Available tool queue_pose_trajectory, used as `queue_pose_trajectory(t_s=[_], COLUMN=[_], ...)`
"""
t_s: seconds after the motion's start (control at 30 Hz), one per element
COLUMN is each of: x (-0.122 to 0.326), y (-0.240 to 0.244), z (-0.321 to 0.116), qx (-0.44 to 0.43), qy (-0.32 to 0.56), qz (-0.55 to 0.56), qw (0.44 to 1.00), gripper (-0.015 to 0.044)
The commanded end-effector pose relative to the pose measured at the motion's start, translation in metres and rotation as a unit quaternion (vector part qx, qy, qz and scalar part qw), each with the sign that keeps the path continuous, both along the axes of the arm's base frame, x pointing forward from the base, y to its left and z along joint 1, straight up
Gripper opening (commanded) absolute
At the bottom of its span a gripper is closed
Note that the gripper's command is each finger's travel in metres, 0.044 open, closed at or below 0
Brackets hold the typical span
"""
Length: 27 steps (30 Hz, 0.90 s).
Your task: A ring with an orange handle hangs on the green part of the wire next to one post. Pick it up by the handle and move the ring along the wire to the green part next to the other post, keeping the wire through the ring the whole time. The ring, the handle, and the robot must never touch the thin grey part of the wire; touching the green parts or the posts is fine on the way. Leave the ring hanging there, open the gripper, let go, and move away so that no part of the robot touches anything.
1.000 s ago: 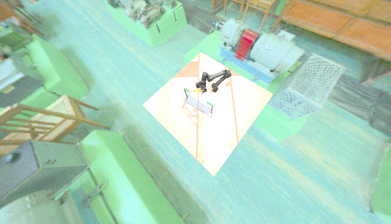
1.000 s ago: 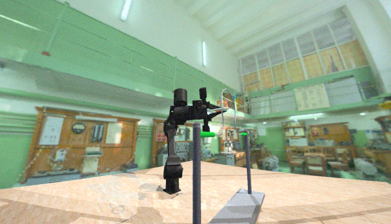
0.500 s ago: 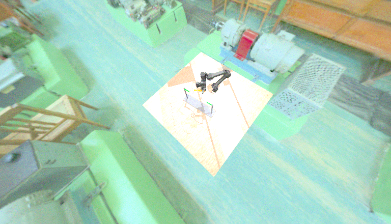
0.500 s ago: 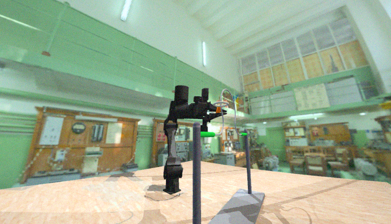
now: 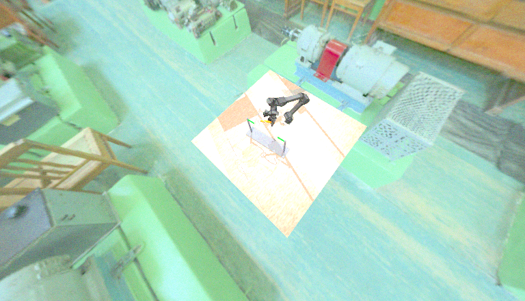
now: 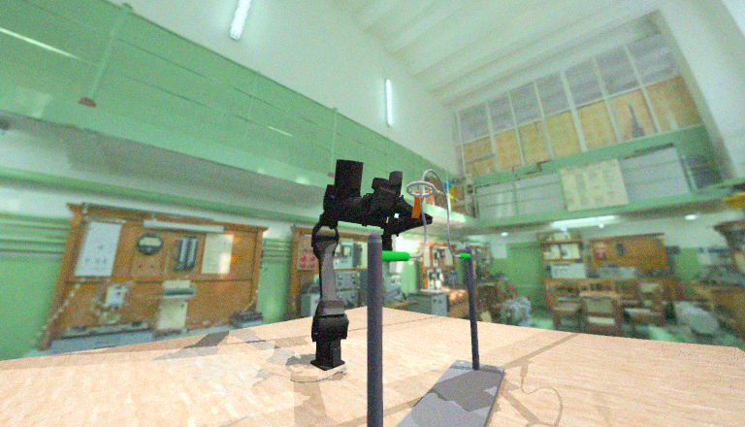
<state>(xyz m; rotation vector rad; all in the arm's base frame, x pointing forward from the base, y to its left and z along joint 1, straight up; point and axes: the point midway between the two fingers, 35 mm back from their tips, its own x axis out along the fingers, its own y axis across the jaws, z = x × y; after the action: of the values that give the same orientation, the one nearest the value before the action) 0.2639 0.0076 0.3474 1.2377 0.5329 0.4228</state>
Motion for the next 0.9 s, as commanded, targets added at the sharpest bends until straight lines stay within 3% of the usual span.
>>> queue_pose_trajectory(t_s=[0.0, 0.87], x=[0.001, 0.002], y=[-0.001, -0.008], z=[-0.002, -0.015], qx=[-0.028, -0.224], qy=[-0.002, -0.019], qz=[-0.001, -0.008], qw=[1.000, 0.974], gripper=[-0.0150, -0.0150])
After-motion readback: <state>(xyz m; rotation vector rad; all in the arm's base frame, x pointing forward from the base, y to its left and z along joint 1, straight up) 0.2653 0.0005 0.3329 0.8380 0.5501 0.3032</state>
